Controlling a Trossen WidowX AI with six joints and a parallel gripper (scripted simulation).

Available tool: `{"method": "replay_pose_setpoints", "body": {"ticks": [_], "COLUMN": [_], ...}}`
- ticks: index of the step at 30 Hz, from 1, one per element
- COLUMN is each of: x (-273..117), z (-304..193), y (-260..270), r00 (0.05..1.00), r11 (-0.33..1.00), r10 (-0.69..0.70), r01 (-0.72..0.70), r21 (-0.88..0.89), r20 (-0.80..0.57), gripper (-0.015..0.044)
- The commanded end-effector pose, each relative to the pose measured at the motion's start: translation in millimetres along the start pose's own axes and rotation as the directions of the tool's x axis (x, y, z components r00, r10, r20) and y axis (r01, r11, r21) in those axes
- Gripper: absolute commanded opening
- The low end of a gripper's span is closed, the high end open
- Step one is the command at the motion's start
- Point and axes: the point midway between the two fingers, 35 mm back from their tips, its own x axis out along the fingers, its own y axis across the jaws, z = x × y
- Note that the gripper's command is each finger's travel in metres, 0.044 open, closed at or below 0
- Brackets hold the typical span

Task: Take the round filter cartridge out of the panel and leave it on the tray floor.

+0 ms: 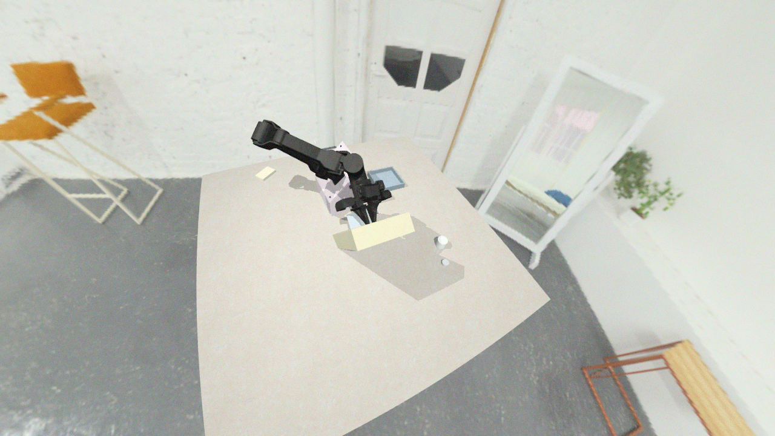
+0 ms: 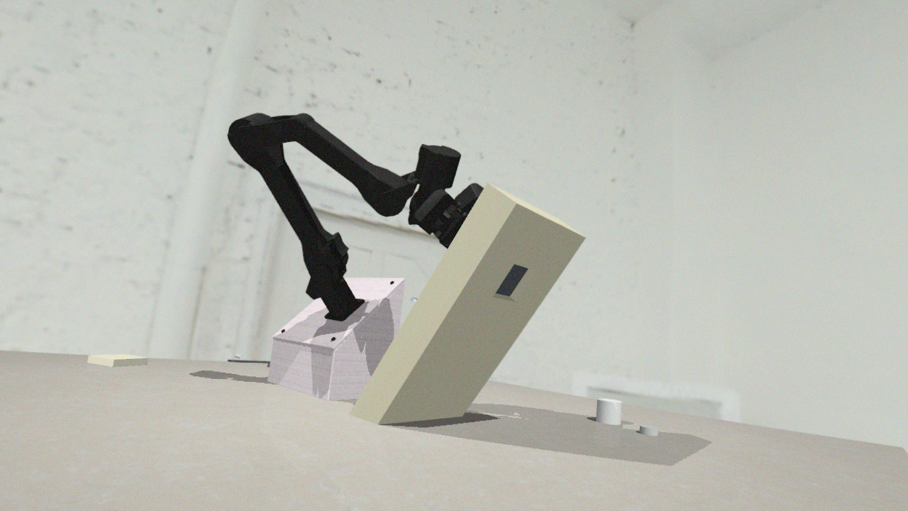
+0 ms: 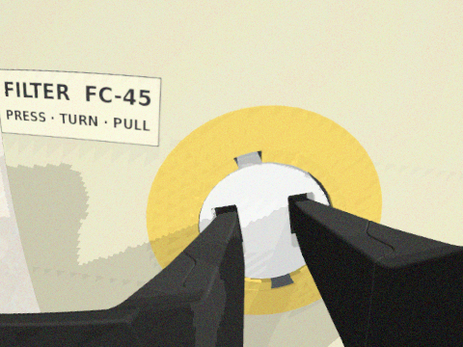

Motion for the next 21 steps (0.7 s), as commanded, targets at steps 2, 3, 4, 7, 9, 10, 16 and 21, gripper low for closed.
{"method": "replay_pose_setpoints", "body": {"ticks": [2, 3, 4, 7, 9, 10, 16, 21], "x": [3.6, 4.0, 4.2, 1.4, 1.4, 1.4, 1.4, 3.1], "z": [0.1, 0.1, 0.1, -0.1, -0.1, -0.1, -0.1, 0.0], "y": [0.1, 0.1, 0.1, 0.1, 0.1, 0.1, 0.1, 0.1], "r00": [1.0, 1.0, 1.0, 1.0, 1.0, 1.0, 1.0, 1.0], "r11": [1.0, 1.0, 1.0, 1.0, 1.0, 1.0, 1.0, 0.999], "r10": [0.004, 0.004, 0.004, -0.001, -0.001, -0.001, -0.001, 0.002], "r01": [-0.004, -0.004, -0.004, 0.001, 0.001, 0.001, 0.001, -0.002], "r21": [-0.003, -0.003, -0.003, -0.001, -0.001, -0.001, -0.001, 0.05], "r20": [0.0, 0.0, 0.0, 0.0, 0.0, 0.0, 0.0, 0.0], "gripper": [0.0095, 0.0095, 0.0095, 0.0088, 0.0075, 0.0068, 0.0009, 0.0]}}
